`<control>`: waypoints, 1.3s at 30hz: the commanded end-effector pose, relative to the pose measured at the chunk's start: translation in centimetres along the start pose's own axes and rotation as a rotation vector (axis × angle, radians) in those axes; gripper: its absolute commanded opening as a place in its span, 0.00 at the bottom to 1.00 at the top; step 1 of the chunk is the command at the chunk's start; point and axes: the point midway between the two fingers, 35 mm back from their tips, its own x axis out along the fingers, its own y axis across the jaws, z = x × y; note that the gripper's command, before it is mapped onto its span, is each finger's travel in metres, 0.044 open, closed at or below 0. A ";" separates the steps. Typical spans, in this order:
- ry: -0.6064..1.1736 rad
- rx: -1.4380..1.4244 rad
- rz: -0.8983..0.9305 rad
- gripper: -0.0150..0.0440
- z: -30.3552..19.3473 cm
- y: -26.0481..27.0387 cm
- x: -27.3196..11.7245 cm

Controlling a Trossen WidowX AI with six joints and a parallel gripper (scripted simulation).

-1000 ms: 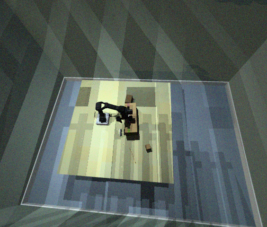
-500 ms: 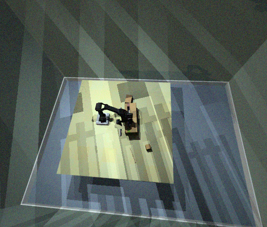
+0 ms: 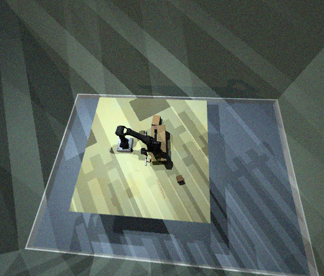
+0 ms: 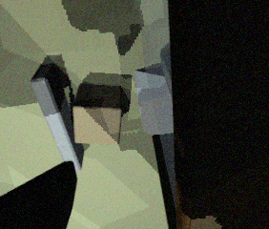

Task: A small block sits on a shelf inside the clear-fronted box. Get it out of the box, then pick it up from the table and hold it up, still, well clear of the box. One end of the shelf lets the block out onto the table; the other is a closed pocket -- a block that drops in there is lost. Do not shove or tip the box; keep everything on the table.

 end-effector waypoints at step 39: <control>-0.301 2.306 0.125 0.74 -4.3 2.1 -5.5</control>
